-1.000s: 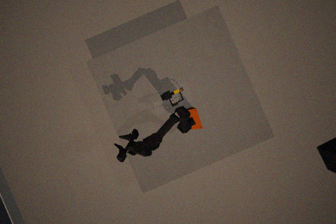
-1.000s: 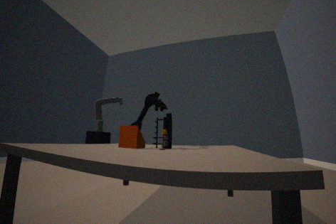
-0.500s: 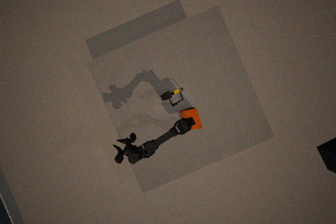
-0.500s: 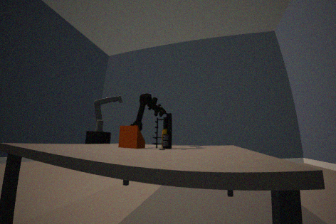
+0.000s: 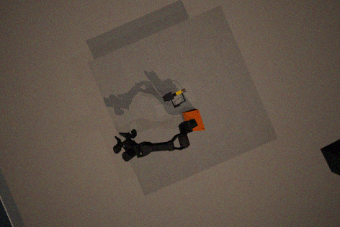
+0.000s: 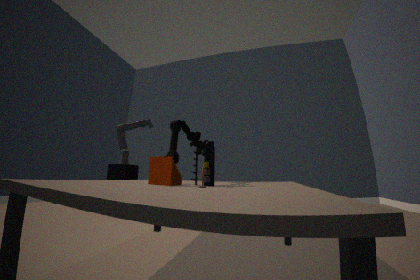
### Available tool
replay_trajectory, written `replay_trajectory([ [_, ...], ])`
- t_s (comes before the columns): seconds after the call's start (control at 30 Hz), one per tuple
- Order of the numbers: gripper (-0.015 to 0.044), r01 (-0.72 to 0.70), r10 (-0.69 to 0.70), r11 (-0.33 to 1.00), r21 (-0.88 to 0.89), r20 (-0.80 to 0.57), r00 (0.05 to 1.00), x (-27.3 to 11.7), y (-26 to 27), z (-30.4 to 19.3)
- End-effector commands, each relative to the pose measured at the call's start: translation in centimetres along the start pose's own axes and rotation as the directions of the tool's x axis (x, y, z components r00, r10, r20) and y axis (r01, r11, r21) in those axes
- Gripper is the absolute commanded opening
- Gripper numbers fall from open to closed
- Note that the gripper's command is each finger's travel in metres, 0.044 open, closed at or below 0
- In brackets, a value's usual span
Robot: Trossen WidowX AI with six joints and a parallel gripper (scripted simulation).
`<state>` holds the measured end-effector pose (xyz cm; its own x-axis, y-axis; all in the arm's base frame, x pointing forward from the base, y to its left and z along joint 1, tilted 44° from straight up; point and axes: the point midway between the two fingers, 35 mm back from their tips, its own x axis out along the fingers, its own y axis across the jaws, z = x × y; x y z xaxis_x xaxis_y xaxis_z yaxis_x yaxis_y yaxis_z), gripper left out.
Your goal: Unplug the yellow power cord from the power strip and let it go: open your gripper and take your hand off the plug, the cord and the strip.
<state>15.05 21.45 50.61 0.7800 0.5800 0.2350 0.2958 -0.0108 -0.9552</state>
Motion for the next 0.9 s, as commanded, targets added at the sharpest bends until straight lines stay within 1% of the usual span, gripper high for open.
replay_trajectory([
  [0.0,0.0160,-0.102,0.104,0.992,0.074,-0.024,0.994,2.9,3.5,-0.1],
  [0.13,0.0160,-0.227,0.244,0.955,0.193,-0.068,0.968,5.8,8.4,-1.7],
  [0.23,0.0160,-0.309,0.356,0.899,0.308,-0.106,0.929,7.5,12.3,-3.6],
  [0.37,0.0160,-0.379,0.507,0.784,0.492,-0.155,0.848,8.8,17.9,-7.1],
  [0.47,0.0160,-0.380,0.621,0.660,0.648,-0.186,0.762,8.8,22.3,-10.4],
  [0.57,0.0160,-0.320,0.723,0.515,0.796,-0.202,0.661,8.0,26.6,-13.9],
  [0.67,0.0160,-0.194,0.811,0.357,0.914,-0.200,0.550,6.3,30.6,-17.4],
  [0.77,0.0160,-0.008,0.882,0.199,0.980,-0.176,0.438,3.8,34.3,-20.7],
  [0.87,0.0160,0.222,0.934,0.055,0.974,-0.128,0.332,0.7,37.5,-23.7],
])
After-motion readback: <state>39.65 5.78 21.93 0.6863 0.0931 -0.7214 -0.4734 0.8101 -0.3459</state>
